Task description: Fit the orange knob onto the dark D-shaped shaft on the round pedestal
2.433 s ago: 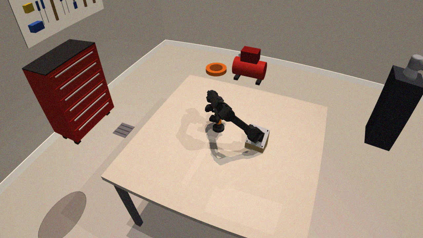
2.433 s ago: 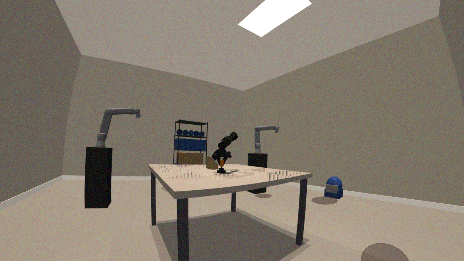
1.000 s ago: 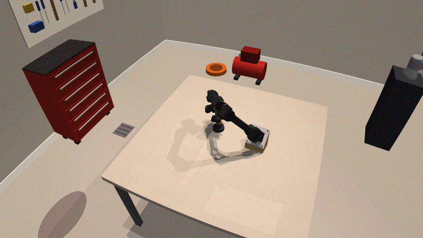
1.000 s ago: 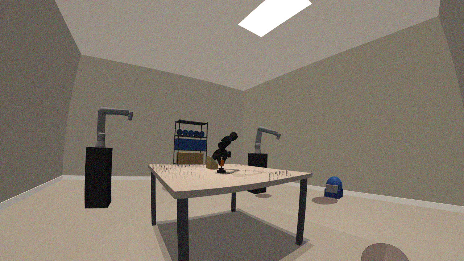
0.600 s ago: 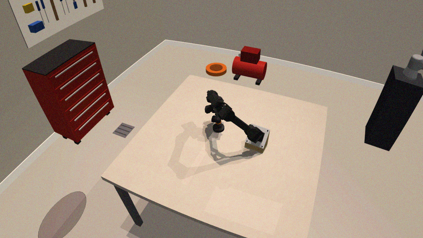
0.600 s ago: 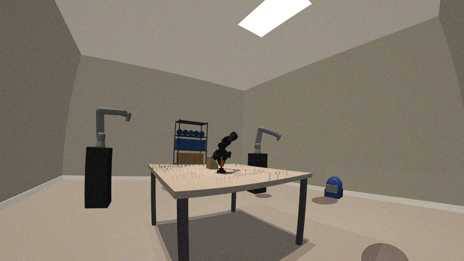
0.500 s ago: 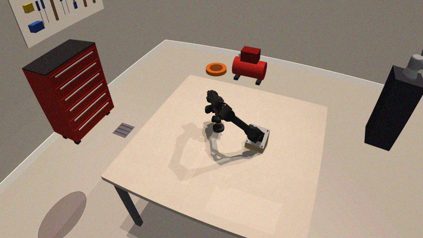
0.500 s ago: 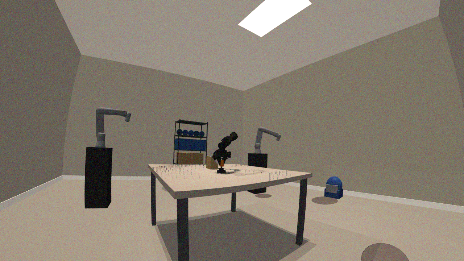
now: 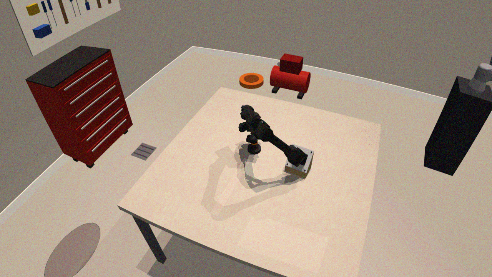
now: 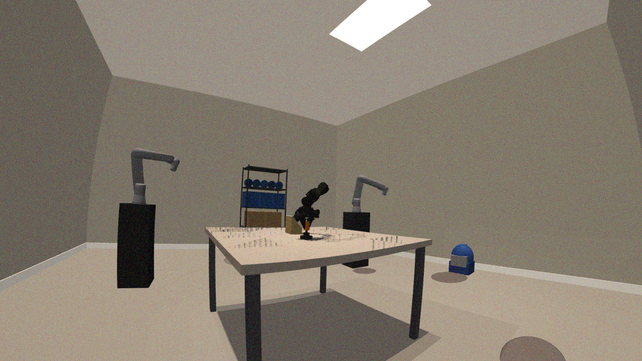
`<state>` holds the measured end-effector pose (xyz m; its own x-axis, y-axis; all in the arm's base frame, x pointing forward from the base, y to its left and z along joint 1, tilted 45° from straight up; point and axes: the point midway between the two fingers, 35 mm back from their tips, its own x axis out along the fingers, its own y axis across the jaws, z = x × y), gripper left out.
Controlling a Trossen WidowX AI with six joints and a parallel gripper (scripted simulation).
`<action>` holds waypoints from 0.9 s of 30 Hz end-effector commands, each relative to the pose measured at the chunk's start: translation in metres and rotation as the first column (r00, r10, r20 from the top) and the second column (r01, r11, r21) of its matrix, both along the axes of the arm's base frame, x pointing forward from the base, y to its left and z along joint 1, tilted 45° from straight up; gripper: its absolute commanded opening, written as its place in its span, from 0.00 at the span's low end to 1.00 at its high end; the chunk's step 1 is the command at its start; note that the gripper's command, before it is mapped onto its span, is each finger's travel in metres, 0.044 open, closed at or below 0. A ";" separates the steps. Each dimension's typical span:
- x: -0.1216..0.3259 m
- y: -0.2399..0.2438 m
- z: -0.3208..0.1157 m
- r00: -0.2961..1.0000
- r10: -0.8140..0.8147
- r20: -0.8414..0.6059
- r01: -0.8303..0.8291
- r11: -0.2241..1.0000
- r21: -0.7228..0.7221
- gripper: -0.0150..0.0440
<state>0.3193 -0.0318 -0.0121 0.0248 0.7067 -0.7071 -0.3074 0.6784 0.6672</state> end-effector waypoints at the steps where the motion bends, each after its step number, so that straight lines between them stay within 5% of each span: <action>1: 0.000 -0.003 0.002 1.000 0.003 0.001 -0.003 1.000 -0.001 0.25; 11: 0.003 -0.002 0.001 0.978 0.150 0.148 -0.149 0.989 -0.017 0.25; 27: 0.002 0.000 0.000 0.978 0.150 0.148 -0.149 0.989 -0.017 0.25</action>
<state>0.3220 -0.0324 -0.0126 0.0235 0.7060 -0.7078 -0.4940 0.6238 0.6057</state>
